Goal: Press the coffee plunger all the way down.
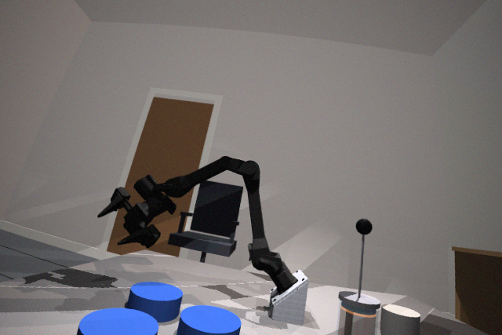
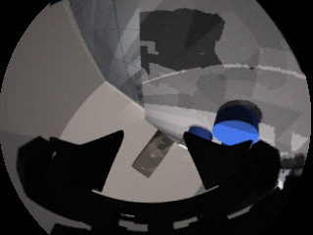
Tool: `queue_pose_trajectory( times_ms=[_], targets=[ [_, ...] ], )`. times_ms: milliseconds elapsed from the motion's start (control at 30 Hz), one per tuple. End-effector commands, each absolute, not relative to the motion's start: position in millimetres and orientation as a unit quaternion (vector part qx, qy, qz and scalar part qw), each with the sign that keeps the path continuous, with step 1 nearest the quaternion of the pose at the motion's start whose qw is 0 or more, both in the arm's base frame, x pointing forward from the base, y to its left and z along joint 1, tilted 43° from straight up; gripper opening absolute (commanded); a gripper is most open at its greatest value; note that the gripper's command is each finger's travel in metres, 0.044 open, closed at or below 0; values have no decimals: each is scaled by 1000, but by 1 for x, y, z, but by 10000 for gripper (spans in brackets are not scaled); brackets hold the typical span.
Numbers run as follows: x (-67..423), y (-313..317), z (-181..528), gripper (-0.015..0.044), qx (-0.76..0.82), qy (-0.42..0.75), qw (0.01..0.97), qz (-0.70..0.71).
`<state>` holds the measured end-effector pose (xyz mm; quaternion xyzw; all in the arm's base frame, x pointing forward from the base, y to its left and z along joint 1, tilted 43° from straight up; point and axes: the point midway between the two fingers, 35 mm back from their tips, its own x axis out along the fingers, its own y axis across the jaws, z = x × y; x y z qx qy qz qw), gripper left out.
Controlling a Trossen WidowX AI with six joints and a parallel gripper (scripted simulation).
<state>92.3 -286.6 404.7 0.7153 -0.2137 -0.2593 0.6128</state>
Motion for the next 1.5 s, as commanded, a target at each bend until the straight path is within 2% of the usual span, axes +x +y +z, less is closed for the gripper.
queue_pose_trajectory(
  times_ms=[0,333,767,1100,1467],
  targets=[
    [131,-281,392,440,713,-165,635,-248],
    [227,-250,336,440,694,-28,669,-267],
    [323,-132,268,440,579,185,758,-237],
    [349,-20,212,440,378,342,834,-209],
    [323,103,172,440,56,425,895,-126]
  ],
)
